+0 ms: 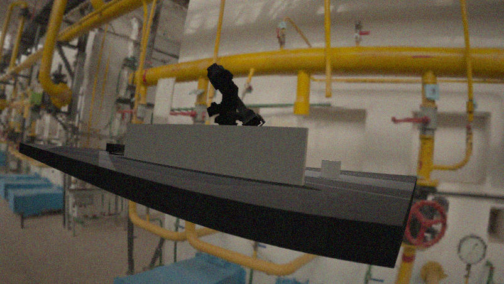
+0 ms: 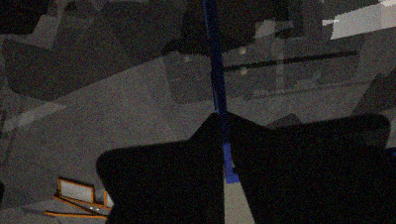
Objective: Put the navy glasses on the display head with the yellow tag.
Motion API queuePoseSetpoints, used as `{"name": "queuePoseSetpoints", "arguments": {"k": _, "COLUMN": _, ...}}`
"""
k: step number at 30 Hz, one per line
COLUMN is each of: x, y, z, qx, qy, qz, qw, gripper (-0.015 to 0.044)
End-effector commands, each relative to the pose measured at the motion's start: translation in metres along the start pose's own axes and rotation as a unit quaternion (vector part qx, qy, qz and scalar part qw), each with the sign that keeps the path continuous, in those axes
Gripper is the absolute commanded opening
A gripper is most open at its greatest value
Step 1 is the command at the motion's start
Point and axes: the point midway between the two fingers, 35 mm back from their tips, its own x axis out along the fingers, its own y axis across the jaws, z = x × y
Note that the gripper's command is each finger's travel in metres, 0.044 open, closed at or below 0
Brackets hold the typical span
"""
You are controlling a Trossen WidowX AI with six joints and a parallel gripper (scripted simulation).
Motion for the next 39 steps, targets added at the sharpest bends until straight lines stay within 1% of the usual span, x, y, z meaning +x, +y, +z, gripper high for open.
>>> {"name": "queuePoseSetpoints", "arguments": {"k": 1, "x": 0.004, "y": 0.000, "z": 0.001, "qx": -0.002, "qy": -0.003, "qz": -0.001, "qw": 1.000, "gripper": 0.0000}}
{"name": "queuePoseSetpoints", "arguments": {"k": 39, "x": 0.039, "y": -0.002, "z": 0.001, "qx": -0.002, "qy": -0.004, "qz": -0.002, "qw": 1.000, "gripper": 0.0000}}
